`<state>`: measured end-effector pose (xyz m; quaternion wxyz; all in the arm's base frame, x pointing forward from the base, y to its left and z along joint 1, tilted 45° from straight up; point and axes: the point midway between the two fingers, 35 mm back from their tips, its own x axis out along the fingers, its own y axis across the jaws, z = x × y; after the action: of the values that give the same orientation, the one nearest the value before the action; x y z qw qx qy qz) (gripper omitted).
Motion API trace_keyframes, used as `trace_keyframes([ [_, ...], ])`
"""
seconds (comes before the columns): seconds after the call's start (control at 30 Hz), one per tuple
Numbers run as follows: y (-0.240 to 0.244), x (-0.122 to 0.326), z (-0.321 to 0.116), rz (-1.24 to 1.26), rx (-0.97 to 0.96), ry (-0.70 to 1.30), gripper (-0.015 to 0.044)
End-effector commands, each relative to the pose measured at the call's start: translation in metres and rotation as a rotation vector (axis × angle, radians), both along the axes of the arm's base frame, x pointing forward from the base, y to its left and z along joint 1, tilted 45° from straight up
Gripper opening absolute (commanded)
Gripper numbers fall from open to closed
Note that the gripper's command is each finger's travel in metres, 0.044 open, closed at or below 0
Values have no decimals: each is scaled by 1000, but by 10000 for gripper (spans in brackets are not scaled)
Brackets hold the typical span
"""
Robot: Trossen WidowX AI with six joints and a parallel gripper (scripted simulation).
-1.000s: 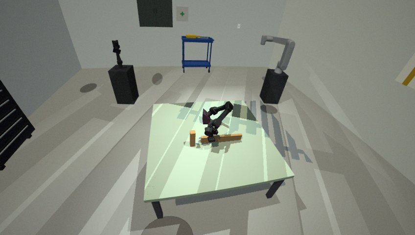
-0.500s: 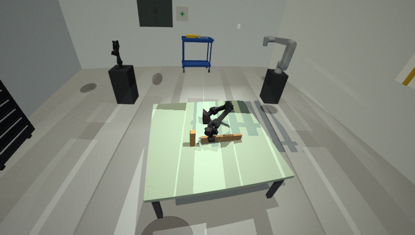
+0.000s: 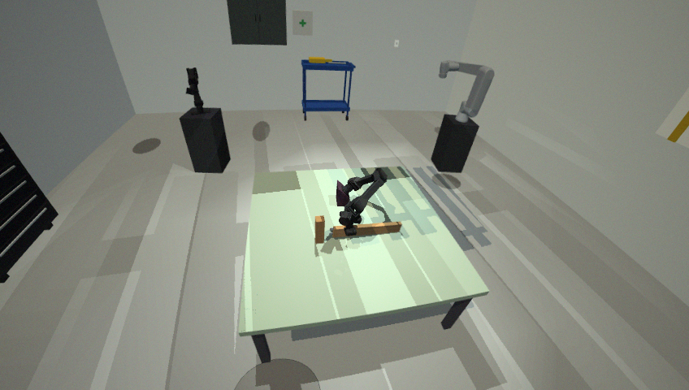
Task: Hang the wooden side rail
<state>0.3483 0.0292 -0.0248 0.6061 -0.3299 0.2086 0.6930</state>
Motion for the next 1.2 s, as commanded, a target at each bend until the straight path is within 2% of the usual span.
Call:
trace_keyframes([
  [0.0, -5, 1, 0, -9, -4, -6, 0],
  [1.17, -9, 4, -1, -9, -5, -7, 0],
])
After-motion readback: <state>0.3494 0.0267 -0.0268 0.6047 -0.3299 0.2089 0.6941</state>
